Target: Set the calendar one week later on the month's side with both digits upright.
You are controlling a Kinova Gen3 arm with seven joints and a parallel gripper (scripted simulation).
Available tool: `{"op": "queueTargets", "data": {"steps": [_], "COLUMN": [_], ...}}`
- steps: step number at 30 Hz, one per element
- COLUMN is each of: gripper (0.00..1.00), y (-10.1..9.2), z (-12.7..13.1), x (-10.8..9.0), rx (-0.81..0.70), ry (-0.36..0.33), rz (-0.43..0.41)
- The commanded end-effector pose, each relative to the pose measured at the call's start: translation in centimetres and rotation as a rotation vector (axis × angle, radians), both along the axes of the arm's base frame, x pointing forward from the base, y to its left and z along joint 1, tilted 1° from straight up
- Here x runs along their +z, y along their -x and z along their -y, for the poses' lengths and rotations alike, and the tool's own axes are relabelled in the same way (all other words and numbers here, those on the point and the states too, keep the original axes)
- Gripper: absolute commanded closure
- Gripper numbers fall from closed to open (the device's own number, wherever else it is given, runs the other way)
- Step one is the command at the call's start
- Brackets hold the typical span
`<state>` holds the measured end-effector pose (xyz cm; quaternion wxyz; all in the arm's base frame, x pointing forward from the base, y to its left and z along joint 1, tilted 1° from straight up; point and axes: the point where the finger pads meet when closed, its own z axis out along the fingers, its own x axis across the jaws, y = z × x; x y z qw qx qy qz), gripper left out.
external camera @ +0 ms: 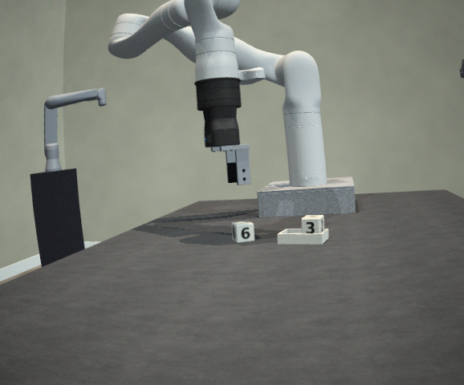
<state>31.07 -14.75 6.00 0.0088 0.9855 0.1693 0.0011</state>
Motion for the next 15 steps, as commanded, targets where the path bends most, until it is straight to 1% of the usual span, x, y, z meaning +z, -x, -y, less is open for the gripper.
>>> {"op": "queueTargets", "data": {"steps": [1,9,15], "gripper": [0.00,0.00,0.00], "y": [-0.03,-0.04,-0.07], "z": [0.02,0.00,-0.07], "x": [0.05,0.05,0.03], "rx": [0.000,-0.009,-0.048], "ry": [0.001,0.001,0.001], "rz": [0.001,0.001,0.002]}}
